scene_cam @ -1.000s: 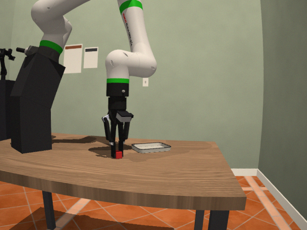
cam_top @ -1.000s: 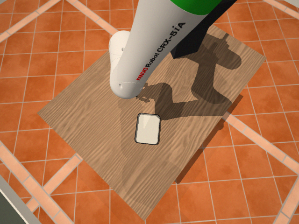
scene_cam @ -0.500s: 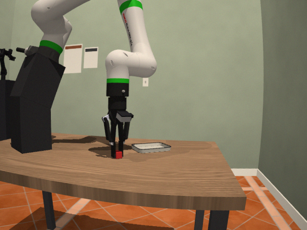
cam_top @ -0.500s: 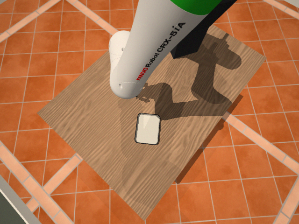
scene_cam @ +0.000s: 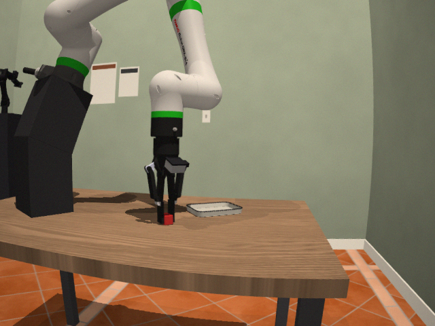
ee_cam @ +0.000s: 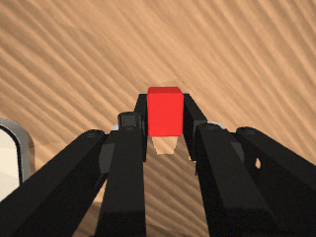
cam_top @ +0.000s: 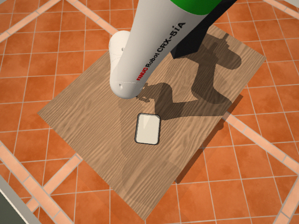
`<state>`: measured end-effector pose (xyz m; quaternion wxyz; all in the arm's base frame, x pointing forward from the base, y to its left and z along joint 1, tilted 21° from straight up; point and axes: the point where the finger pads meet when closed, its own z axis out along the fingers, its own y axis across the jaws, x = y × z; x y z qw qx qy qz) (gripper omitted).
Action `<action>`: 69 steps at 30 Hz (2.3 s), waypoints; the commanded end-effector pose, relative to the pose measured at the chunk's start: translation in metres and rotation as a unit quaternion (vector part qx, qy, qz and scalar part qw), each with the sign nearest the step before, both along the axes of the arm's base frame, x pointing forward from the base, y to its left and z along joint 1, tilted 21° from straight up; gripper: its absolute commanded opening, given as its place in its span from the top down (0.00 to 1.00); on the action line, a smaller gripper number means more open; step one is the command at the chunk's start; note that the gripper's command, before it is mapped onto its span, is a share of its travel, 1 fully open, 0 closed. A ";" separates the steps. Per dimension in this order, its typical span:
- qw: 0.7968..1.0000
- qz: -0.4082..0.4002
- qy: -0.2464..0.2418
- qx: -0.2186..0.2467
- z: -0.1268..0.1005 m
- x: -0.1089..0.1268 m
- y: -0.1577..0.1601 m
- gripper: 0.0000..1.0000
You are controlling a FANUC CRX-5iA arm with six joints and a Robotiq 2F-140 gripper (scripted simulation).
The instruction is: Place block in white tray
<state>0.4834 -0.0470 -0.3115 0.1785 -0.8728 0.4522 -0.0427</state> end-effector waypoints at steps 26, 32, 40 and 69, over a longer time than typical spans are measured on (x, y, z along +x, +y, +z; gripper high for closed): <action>1.000 0.000 0.000 0.000 0.038 -0.009 -0.011 0.90; 1.000 0.000 0.000 0.000 0.048 -0.012 -0.014 0.90; 1.000 0.000 0.000 0.000 0.050 -0.012 -0.015 0.90; 1.000 -0.001 -0.001 0.000 0.111 0.086 0.105 0.90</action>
